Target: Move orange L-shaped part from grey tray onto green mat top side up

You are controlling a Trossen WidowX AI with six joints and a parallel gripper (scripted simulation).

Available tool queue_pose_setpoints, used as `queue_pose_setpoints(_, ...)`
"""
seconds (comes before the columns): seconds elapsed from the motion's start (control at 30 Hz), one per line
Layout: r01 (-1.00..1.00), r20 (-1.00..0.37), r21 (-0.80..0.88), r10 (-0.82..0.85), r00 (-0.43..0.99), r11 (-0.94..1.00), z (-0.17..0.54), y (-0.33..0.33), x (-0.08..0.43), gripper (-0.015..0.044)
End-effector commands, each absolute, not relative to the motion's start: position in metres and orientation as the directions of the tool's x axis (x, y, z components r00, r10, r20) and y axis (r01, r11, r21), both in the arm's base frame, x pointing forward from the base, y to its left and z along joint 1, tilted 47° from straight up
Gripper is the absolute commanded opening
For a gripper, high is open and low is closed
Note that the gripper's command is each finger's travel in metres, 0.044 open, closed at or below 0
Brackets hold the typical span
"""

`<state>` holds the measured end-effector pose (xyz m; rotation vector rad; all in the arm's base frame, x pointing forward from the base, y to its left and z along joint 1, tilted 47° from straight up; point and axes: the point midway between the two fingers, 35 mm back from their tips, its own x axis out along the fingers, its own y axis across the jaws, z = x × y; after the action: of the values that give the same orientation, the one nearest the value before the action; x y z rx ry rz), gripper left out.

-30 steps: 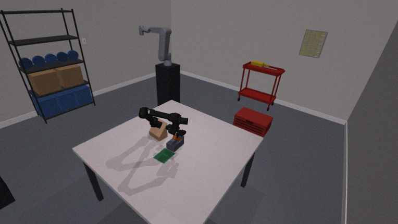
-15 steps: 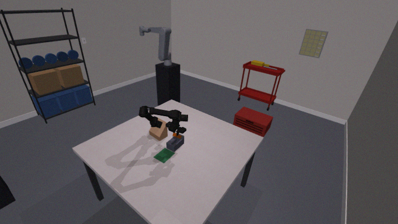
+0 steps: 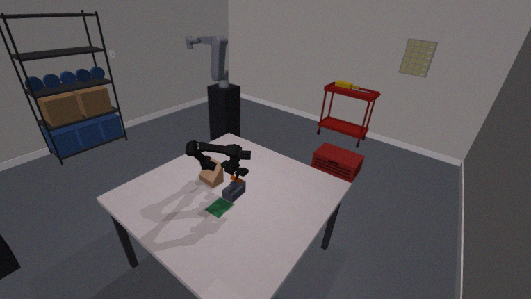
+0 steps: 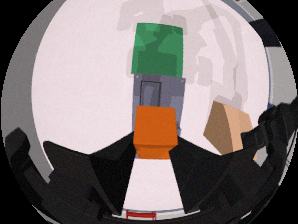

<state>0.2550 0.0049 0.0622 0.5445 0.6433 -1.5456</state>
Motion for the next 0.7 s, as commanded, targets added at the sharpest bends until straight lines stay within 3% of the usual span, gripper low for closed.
queue_pose_setpoints(0.0,0.997,-0.686,-0.071,-0.724,-0.074,-0.035,0.065,0.008,0.256,0.0)
queue_pose_setpoints(0.67,0.997,-0.684,-0.071,-0.726,-0.074,-0.035,0.125,-0.053,0.252,0.0)
